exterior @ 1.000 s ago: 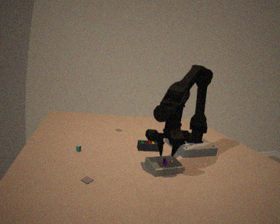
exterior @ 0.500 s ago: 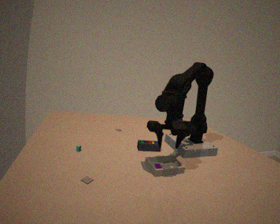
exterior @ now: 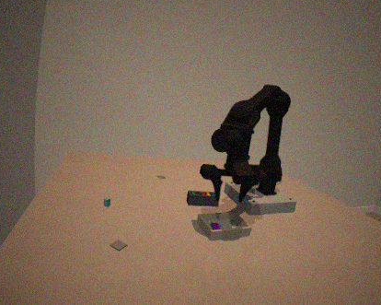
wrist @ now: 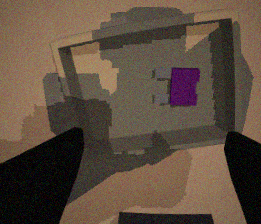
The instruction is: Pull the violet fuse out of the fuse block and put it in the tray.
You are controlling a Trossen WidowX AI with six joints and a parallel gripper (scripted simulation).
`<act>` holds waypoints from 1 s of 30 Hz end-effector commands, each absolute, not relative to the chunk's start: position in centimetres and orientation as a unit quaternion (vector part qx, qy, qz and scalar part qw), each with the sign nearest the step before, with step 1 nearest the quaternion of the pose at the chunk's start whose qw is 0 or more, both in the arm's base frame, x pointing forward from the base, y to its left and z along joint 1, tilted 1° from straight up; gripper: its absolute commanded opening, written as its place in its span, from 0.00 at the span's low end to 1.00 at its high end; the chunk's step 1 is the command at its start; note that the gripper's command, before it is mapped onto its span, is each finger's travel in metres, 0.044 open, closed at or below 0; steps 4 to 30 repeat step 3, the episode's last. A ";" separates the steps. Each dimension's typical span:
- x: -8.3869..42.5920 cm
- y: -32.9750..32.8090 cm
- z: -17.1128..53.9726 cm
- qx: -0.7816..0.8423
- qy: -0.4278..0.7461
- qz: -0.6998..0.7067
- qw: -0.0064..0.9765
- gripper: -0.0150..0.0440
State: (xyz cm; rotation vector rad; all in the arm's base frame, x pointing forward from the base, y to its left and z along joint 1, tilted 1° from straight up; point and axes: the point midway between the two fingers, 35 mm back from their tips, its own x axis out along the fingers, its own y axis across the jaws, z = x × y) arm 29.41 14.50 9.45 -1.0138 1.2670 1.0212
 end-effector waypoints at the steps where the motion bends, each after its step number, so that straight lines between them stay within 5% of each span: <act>1: 29.4 14.5 9.4 -0.433 0.541 0.436 0.575 0.81; 30: 29.4 14.5 9.4 -0.433 0.541 0.436 0.575 0.81</act>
